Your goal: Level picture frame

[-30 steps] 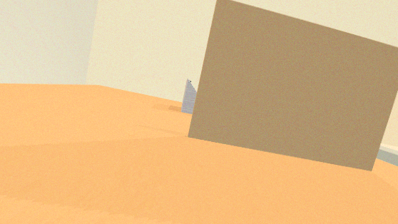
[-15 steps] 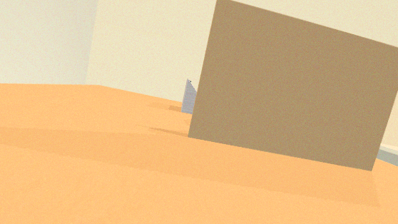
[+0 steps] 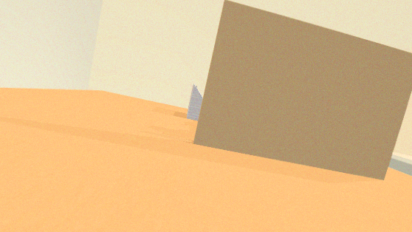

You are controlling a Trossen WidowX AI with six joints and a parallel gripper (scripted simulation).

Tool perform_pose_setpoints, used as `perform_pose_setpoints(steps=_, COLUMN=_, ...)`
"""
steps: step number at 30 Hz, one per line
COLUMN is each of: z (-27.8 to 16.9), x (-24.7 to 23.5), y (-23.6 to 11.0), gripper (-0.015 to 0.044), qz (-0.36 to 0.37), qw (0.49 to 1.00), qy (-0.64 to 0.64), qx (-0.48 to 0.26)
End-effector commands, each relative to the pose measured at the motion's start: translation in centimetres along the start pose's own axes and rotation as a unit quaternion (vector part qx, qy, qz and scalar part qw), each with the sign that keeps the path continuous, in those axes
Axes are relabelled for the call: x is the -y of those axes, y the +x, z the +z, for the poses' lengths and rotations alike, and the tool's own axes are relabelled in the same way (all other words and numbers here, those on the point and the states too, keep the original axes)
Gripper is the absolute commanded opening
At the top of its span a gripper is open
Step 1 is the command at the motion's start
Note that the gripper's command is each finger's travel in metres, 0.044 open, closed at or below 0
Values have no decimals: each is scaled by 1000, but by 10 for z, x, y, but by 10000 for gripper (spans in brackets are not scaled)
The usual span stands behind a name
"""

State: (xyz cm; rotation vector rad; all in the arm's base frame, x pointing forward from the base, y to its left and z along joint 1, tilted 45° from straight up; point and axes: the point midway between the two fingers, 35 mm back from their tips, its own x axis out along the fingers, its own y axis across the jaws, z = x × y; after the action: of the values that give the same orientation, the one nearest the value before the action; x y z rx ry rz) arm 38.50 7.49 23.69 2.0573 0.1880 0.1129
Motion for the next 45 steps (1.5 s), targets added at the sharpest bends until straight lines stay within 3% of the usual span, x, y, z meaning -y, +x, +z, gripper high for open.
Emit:
perform_pose_setpoints(steps=1, z=1, x=-2, y=0, gripper=0, qz=5, qw=1000, qy=1, qx=1)
perform_pose_setpoints(steps=45, z=8, x=-2, y=0, gripper=0, qz=5, qw=1000, qy=1, qx=2)
